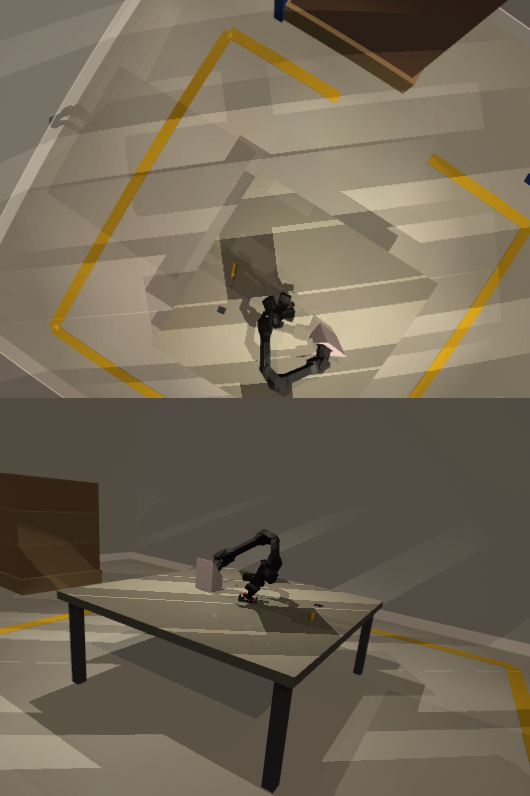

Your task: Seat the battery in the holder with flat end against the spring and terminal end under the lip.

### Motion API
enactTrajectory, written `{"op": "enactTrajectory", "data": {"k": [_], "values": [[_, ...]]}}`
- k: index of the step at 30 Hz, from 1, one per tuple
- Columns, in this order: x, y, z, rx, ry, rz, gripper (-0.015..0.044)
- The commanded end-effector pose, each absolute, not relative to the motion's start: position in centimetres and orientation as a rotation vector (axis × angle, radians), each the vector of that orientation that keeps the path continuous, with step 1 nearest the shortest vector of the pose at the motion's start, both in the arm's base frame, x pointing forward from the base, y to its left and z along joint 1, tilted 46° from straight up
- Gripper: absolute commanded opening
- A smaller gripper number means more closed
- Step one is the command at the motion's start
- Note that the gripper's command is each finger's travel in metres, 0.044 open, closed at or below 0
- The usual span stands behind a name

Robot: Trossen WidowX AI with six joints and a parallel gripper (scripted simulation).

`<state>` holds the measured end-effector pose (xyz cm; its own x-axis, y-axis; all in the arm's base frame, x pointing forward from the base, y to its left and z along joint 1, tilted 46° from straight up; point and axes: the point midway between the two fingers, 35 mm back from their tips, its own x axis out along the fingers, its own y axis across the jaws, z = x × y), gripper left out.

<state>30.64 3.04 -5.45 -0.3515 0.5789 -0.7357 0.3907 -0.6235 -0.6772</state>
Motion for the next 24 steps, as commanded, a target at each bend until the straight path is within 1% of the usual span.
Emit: {"op": "enactTrajectory", "data": {"k": [1,24], "values": [[31.25,3.26,-5.68,-1.752,-1.285,2.068,0.0075],[30.80,3.19,-6.00,-1.854,-1.249,1.913,0.0075]]}}
